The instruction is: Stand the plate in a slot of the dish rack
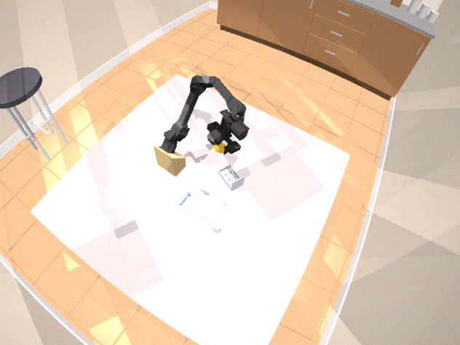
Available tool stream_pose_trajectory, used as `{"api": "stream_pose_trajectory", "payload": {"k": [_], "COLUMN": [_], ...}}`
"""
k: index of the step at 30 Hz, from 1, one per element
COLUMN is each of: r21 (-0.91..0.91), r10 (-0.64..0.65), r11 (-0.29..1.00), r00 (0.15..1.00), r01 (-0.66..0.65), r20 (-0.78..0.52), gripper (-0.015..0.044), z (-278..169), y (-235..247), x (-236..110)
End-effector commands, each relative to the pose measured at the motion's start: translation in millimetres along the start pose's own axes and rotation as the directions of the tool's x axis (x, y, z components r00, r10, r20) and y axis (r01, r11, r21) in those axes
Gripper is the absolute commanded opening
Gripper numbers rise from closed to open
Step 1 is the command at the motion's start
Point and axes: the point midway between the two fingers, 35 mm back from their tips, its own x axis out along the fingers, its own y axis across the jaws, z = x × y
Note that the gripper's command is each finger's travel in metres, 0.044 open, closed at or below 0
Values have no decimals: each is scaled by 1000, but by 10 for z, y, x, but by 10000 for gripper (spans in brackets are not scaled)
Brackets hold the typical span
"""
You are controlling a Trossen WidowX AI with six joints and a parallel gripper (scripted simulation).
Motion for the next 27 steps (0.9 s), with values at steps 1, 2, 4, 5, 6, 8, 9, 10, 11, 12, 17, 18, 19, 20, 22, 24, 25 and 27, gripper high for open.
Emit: {"api": "stream_pose_trajectory", "payload": {"k": [1, 2, 4, 5, 6, 8, 9, 10, 11, 12, 17, 18, 19, 20, 22, 24, 25, 27], "r21": [-56, -71, -102, -117, -133, -164, -179, -195, -210, -226, -303, -318, -333, -349, -379, -409, -424, -454], "r10": [-1, 1, 8, 13, 18, 31, 39, 47, 56, 65, 122, 135, 149, 163, 192, 223, 239, 272], "r11": [998, 997, 995, 993, 991, 986, 984, 981, 978, 974, 953, 948, 943, 937, 925, 912, 905, 891], "r00": [996, 993, 986, 982, 977, 967, 960, 954, 947, 939, 896, 886, 876, 866, 844, 822, 810, 786], "r01": [7, 7, 9, 10, 10, 11, 12, 12, 13, 13, 14, 14, 14, 14, 14, 14, 14, 13], "r20": [94, 118, 165, 188, 210, 254, 276, 296, 317, 337, 427, 443, 458, 473, 500, 524, 535, 555], "gripper": [0, 0, 0, 0, 0, 0, 0, 0, 0, 0, 0, 0, 0, 0, 0, 0, 0, 0], "z": [74, 92, 128, 145, 162, 195, 211, 226, 240, 254, 314, 324, 333, 341, 355, 366, 371, 377], "y": [-6, -4, 4, 8, 13, 25, 31, 38, 45, 53, 96, 106, 115, 125, 145, 166, 176, 197], "x": [136, 167, 228, 257, 285, 339, 365, 390, 414, 438, 546, 566, 585, 604, 639, 672, 688, 717]}}
